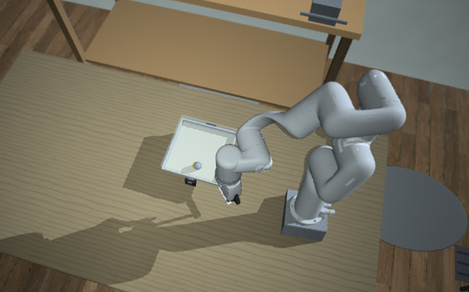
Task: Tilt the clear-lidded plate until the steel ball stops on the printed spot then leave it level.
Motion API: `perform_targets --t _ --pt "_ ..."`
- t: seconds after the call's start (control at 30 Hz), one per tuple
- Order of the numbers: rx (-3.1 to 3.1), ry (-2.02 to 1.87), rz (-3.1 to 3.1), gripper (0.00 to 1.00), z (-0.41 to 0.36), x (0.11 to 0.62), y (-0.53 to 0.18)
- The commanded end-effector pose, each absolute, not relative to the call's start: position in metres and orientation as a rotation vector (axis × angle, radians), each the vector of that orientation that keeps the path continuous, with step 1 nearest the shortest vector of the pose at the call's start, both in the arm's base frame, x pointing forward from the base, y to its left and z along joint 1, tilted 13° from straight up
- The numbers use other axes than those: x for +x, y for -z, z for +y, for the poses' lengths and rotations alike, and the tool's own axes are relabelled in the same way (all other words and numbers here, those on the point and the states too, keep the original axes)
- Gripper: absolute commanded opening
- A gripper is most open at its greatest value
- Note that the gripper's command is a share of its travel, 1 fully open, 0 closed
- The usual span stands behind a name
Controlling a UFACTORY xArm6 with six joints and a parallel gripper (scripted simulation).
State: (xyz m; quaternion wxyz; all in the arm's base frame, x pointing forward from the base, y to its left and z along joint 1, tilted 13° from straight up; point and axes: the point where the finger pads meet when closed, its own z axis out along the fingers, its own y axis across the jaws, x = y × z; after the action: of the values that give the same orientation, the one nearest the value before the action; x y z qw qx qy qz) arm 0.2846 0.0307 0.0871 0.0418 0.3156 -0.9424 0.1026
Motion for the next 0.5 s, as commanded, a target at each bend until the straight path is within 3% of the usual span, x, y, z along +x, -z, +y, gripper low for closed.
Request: perform_targets --t 0.0,0.47 --pt "0.968 -0.315 -2.891 0.00 0.0301 0.2851 -0.0892" --pt "0.968 -0.315 -2.891 0.00 0.0301 0.2850 -0.0890"
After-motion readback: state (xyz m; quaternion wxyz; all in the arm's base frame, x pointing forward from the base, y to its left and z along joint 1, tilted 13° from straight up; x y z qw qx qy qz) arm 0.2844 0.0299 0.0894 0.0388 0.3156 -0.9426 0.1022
